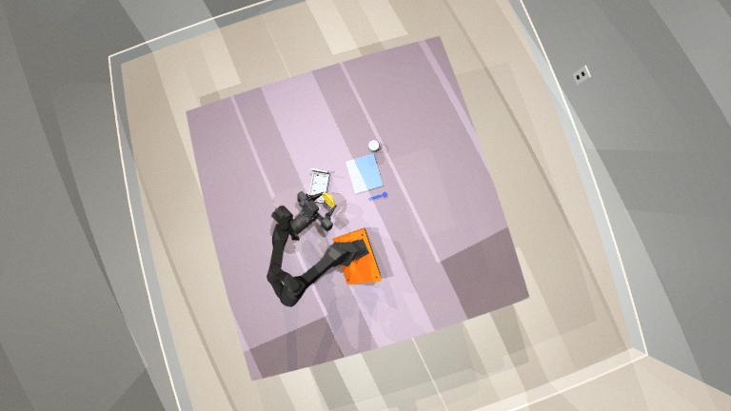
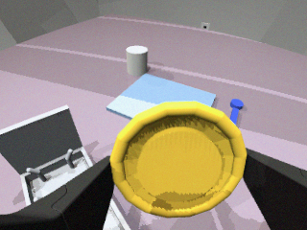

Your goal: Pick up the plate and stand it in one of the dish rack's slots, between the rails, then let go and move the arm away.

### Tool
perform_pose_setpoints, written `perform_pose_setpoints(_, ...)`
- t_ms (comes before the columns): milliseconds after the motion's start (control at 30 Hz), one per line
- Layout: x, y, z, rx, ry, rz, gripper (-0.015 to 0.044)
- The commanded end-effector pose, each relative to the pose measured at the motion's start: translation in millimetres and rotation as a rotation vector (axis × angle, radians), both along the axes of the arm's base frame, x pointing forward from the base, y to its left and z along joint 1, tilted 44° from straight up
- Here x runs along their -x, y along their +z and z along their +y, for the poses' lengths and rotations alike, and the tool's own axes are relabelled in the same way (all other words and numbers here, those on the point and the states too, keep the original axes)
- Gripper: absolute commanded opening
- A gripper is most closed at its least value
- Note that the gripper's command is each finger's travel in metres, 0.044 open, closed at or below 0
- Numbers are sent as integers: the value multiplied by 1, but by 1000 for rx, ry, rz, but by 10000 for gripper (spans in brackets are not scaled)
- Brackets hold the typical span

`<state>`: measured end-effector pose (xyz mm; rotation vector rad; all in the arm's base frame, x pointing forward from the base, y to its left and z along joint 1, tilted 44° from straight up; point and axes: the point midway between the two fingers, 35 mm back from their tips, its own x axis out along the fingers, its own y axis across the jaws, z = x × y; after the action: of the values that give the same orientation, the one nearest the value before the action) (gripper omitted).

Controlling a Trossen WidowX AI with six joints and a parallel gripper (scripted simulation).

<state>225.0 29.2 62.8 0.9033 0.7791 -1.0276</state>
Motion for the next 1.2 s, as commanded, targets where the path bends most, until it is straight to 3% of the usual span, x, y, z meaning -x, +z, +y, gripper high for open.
perform_pose_setpoints(0,-3,2,4,53,33,-72,0)
perform_pose_setpoints(933,-1,33,46,267,222,-603,0)
perform_pose_setpoints(1167,-1,34,47,269,225,-616,0)
